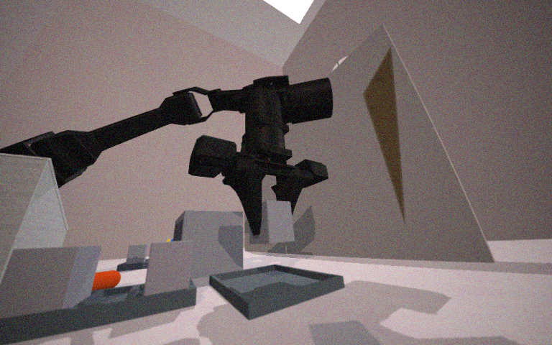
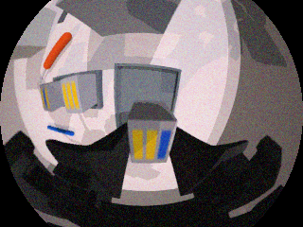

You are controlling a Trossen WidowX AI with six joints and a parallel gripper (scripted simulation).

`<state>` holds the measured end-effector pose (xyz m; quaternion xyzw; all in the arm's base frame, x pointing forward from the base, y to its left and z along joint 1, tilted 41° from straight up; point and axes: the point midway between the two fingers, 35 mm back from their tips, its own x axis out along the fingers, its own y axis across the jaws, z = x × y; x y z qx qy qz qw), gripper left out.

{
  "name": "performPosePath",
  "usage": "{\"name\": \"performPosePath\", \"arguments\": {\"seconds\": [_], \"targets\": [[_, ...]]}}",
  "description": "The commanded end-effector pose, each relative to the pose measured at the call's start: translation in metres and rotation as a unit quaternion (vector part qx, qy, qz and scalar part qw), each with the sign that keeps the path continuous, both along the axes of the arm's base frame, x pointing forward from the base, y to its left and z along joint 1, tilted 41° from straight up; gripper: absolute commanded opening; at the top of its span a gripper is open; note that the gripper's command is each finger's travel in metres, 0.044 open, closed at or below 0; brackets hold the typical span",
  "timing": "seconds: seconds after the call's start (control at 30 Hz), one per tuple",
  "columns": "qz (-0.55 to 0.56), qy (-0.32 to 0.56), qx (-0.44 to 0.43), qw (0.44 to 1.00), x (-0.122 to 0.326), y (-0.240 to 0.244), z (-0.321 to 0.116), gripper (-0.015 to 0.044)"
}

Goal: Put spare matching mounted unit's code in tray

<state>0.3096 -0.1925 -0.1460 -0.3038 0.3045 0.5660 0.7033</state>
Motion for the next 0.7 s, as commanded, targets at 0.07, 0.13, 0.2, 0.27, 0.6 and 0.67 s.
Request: {"name": "performPosePath", "arguments": {"seconds": [0.07,0.13,0.2,0.27,0.6,0.67], "targets": [[-0.002,0.001,0.003,1.0,0.0,0.006,-0.006,0.0],[-0.002,0.001,0.003,1.0,0.0,0.008,-0.008,0.0],[-0.002,0.001,0.003,1.0,0.001,0.009,-0.009,0.0],[-0.002,0.001,0.003,1.0,0.001,0.011,-0.011,0.0],[-0.002,0.001,0.004,1.0,0.001,0.019,-0.018,0.0],[-0.002,0.001,0.004,1.0,0.001,0.02,-0.02,0.0]]}}
